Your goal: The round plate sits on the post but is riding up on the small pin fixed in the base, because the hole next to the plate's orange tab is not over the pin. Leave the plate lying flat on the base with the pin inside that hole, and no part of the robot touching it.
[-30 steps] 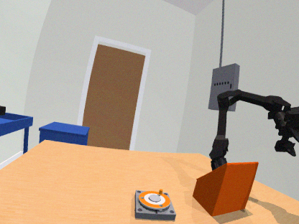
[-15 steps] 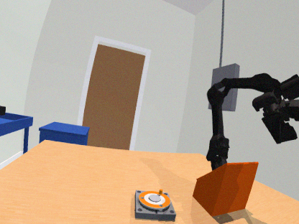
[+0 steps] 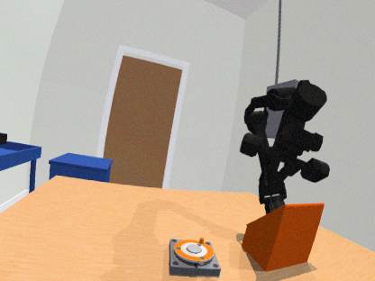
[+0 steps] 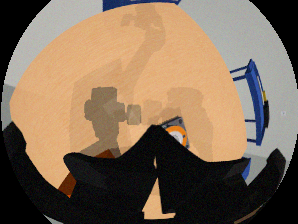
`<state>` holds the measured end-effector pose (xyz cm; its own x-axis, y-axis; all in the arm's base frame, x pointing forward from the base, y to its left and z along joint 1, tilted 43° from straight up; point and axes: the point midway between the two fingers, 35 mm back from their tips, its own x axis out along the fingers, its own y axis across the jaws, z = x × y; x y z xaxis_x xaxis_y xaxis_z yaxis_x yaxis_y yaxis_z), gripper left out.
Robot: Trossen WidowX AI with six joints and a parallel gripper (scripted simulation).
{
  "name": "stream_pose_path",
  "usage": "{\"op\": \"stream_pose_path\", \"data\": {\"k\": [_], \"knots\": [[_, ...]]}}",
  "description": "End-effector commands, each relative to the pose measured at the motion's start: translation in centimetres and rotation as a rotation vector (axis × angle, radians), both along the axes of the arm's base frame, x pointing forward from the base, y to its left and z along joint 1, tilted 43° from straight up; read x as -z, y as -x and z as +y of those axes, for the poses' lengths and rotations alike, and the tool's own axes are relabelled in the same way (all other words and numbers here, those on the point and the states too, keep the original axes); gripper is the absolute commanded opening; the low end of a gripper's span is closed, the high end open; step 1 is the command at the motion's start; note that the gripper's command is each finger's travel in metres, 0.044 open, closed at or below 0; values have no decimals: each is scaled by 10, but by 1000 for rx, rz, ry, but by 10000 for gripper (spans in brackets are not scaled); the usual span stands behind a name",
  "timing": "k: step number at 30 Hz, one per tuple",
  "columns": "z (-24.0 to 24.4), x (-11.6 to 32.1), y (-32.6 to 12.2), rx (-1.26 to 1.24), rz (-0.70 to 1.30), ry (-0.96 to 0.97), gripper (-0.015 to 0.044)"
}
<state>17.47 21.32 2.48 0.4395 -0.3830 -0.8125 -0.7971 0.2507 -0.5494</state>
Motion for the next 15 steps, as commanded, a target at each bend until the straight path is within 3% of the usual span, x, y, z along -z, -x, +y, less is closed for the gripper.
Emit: {"op": "stream_pose_path", "data": {"k": [1,4,15], "knots": [[-34,0,-29,173,-35,0,0],[-69,-2,-54,345,-72,-5,0],[-177,-4,-82,809,-178,6,0]]}}
